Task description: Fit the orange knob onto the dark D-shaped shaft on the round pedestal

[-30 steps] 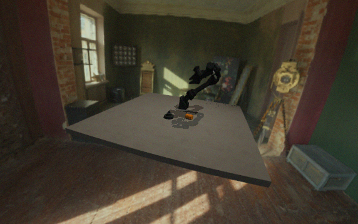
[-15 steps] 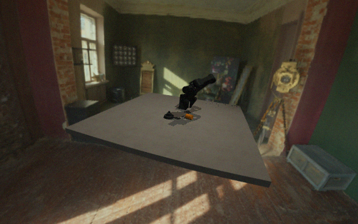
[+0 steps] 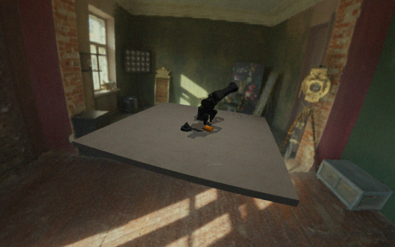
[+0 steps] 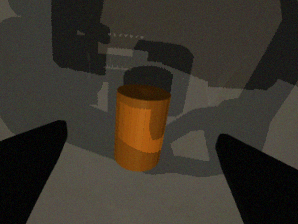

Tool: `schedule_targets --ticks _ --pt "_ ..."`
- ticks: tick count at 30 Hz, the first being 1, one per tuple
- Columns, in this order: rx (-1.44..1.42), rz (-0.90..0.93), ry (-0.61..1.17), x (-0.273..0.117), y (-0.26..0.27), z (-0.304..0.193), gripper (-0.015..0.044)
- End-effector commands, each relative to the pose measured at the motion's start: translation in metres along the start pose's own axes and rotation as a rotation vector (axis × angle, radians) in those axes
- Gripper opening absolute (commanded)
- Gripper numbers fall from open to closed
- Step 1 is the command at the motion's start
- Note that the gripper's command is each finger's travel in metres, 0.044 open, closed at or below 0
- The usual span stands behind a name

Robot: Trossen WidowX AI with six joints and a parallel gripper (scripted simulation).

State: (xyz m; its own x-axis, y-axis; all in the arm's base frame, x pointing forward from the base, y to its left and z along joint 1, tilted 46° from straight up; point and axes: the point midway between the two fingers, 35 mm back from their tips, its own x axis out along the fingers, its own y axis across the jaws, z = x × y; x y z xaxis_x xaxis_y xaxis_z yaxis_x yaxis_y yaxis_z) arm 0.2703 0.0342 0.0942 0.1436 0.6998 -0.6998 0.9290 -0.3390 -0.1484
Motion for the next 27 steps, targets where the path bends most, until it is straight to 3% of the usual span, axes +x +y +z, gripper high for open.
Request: schedule_targets --ticks 1,27 --pt "0.008 0.004 0.007 0.005 0.001 0.0 0.044" --pt "0.008 0.003 0.009 0.047 0.001 -0.001 0.044"
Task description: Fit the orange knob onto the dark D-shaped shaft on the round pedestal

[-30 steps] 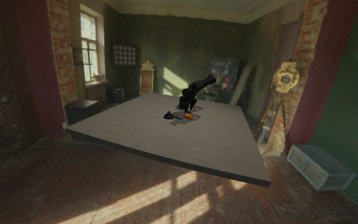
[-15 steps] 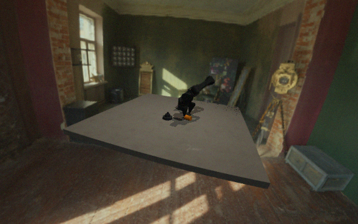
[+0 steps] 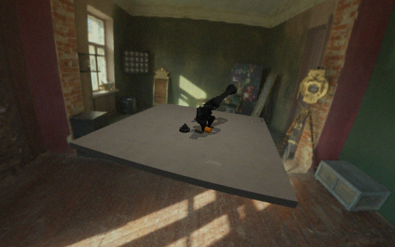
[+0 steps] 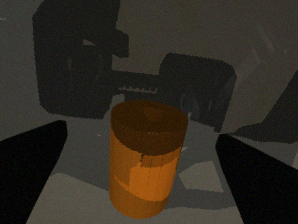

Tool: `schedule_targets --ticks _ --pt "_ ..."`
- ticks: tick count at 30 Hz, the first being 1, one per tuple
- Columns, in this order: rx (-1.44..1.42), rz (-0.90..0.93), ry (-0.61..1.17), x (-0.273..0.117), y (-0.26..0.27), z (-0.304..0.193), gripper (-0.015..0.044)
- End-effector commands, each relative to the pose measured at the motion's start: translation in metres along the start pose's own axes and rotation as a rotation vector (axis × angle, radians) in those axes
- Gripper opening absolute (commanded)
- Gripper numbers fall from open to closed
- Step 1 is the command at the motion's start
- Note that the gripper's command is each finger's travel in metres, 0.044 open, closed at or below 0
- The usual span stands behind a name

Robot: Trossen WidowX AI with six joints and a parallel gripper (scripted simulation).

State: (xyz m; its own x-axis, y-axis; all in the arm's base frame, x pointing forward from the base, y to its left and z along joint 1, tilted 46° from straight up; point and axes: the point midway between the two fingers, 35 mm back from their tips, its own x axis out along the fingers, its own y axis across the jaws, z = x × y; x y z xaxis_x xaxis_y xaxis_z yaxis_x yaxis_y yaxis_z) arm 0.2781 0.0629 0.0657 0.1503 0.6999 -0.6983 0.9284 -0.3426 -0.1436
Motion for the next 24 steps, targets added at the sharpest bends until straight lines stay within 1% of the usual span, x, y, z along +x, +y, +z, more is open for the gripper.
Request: schedule_targets --ticks 1,3,10,11,21,24 --pt "0.009 -0.003 0.006 0.0069 -0.0011 -0.0003 0.044" --pt "0.009 -0.003 0.006 0.0079 -0.0012 -0.0004 0.044" --pt "0.009 -0.003 0.006 0.0079 -0.0012 -0.0004 0.0256" --pt "0.009 -0.003 0.006 0.0079 -0.0012 -0.0004 0.024" --pt "0.009 -0.003 0.006 0.0079 -0.0012 -0.0004 0.024" --pt "0.009 -0.003 0.006 0.0079 -0.0012 -0.0004 0.022"
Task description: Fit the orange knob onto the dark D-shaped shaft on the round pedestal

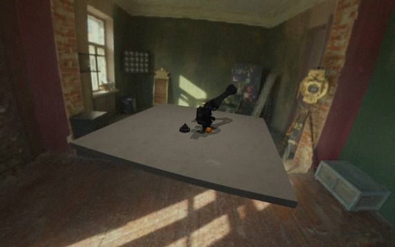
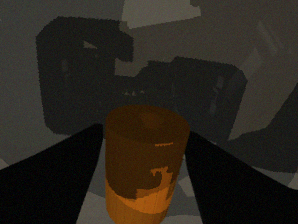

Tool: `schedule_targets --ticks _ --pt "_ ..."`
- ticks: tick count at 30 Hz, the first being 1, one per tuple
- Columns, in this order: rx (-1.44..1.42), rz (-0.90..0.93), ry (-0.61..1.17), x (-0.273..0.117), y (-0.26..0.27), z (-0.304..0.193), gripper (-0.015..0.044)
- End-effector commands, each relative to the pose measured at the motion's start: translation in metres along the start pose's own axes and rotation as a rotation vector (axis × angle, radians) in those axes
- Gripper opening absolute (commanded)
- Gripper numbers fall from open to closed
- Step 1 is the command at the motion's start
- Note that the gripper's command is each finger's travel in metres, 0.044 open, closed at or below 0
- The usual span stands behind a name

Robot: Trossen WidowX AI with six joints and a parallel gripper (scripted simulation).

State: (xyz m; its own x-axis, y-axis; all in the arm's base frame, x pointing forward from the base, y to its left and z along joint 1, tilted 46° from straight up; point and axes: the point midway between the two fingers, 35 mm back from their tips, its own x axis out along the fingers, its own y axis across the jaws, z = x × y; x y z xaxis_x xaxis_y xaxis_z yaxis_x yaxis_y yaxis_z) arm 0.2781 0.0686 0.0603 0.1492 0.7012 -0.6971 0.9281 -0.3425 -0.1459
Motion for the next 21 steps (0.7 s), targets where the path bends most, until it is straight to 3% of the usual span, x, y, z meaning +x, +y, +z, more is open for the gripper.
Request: schedule_targets --ticks 1,11,21 --pt "0.007 -0.001 0.005 0.0002 -0.0001 -0.0006 0.0213" --pt "0.004 -0.001 -0.007 -0.0004 0.0 -0.0008 0.0179" --pt "-0.001 -0.001 -0.177 -0.0075 0.0001 -0.0091 0.0179"
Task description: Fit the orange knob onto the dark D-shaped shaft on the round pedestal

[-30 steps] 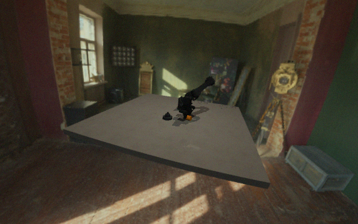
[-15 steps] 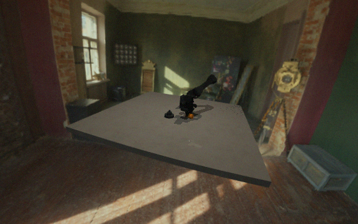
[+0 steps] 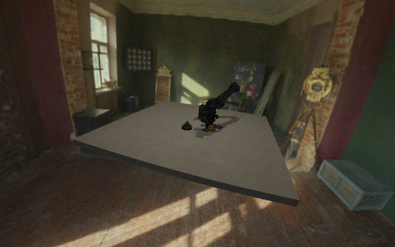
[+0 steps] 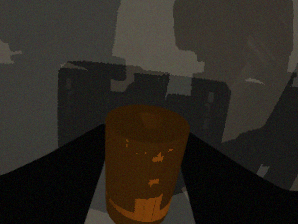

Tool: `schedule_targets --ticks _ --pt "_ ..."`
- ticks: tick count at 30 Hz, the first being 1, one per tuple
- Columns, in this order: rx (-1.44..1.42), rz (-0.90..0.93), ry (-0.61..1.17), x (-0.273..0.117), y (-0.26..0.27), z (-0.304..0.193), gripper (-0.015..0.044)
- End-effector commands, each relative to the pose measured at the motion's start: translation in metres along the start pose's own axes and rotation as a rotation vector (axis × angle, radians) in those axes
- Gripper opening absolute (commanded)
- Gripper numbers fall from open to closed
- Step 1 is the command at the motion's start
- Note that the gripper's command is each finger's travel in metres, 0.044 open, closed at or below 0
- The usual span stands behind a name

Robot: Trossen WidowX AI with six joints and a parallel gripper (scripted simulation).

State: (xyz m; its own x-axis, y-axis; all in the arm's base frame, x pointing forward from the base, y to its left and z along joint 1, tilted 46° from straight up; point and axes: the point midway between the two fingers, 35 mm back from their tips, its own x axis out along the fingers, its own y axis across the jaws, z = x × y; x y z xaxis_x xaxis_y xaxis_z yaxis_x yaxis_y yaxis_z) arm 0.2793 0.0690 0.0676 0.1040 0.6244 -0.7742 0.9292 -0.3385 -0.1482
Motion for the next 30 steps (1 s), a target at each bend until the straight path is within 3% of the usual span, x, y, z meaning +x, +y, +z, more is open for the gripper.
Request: schedule_targets --ticks 1,30 --pt "0.001 0.004 -0.075 -0.004 0.0 -0.004 0.0179" --pt "0.0 0.002 -0.571 -0.019 0.0 -0.033 0.0179"
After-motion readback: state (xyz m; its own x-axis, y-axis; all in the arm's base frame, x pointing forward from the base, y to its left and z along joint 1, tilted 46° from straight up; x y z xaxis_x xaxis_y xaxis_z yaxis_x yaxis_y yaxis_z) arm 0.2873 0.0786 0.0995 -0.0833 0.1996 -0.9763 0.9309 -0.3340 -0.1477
